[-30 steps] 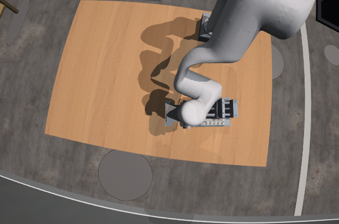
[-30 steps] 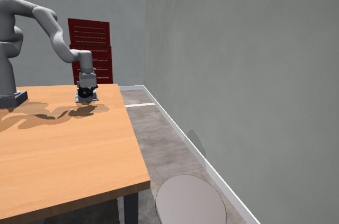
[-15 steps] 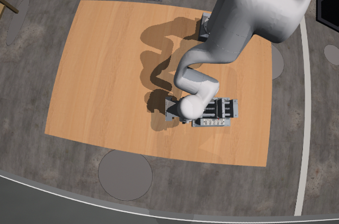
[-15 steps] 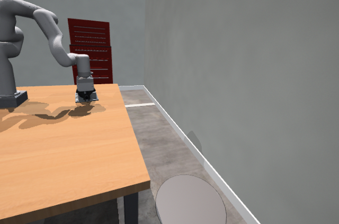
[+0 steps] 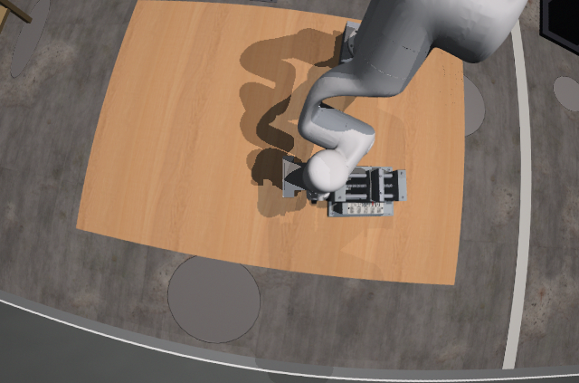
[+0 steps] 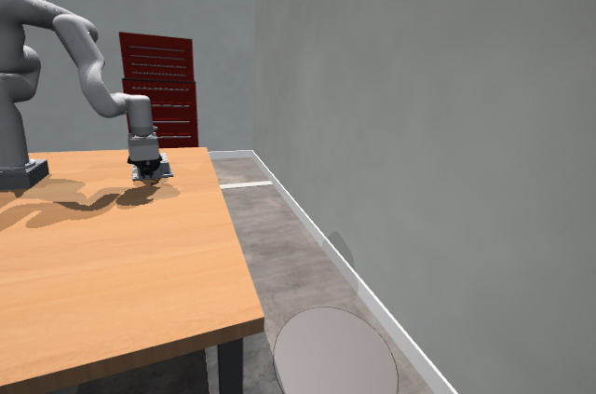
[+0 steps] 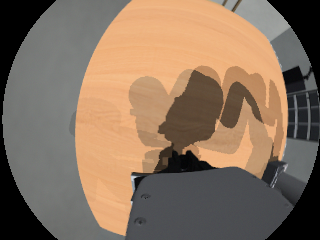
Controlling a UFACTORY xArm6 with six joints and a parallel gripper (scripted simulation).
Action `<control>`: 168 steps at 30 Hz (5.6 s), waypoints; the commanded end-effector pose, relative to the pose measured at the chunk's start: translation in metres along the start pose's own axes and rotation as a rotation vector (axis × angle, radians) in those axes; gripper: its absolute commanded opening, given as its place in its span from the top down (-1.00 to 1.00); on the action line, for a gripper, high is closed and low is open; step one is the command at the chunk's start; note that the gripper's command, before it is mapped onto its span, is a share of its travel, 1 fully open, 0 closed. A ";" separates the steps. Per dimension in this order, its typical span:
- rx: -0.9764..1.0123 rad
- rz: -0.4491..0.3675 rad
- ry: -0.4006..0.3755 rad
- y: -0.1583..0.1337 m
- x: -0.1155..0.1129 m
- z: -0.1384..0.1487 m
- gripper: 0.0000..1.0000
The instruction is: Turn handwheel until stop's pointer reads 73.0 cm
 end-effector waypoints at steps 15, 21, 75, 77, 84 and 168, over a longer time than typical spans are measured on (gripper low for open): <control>0.000 0.000 0.001 0.004 -0.017 0.014 0.88; 0.000 0.000 0.001 0.005 -0.025 0.016 0.88; 0.000 0.000 0.001 -0.003 -0.053 -0.013 0.88; 0.000 0.000 0.001 -0.003 -0.053 -0.014 0.88; 0.000 0.000 0.001 -0.004 -0.053 -0.016 0.88; 0.000 0.000 0.001 -0.005 -0.051 -0.022 0.88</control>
Point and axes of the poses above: the point where the finger pads meet when closed, its own x axis out along the fingers, its own z axis across the jaws, y = z × x, the point moved 1 cm from there along -x, back along the fingers, and after that the axes turned 15 degrees about x, right-handed, at the moved point
